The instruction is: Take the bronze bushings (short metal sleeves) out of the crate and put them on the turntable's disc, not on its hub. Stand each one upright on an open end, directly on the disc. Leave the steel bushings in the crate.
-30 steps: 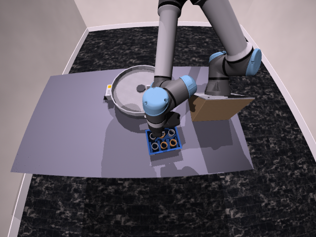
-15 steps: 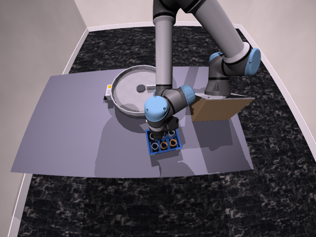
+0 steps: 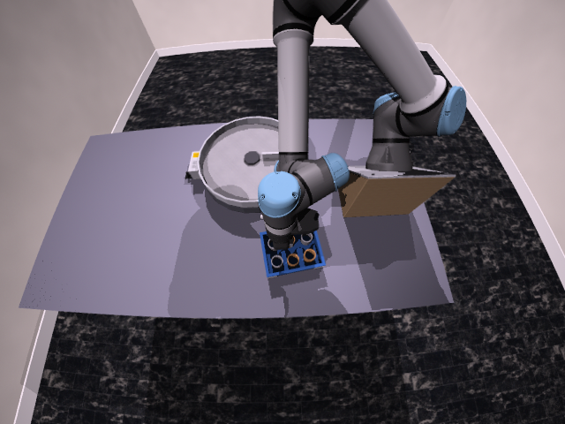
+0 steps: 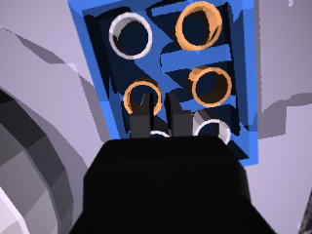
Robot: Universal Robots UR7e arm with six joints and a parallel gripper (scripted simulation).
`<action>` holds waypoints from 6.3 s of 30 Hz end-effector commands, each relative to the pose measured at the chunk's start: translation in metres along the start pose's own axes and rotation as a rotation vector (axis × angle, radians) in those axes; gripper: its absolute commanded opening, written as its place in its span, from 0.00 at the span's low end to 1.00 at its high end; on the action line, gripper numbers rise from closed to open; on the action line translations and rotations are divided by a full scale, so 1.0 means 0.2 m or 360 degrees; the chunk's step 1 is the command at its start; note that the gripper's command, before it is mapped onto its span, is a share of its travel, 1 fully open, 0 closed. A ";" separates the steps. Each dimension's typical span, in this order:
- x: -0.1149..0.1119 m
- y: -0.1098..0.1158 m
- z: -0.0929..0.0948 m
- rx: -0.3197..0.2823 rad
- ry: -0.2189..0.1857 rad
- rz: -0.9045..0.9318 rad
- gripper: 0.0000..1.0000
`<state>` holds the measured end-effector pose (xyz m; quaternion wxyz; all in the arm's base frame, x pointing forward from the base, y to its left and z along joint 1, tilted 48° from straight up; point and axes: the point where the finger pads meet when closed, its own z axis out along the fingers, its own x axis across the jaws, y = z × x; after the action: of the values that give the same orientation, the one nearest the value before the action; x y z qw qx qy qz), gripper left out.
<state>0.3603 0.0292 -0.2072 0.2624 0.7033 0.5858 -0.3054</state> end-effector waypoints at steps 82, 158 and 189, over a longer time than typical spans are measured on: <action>-0.01 -0.02 0.04 0.0004 -0.0003 -0.0005 0.36; -0.01 -0.02 0.16 0.0004 -0.0003 -0.0005 0.36; -0.01 -0.02 0.16 0.0004 -0.0003 -0.0005 0.00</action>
<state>0.3551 0.0058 -0.2280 0.2625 0.7034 0.5858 -0.3053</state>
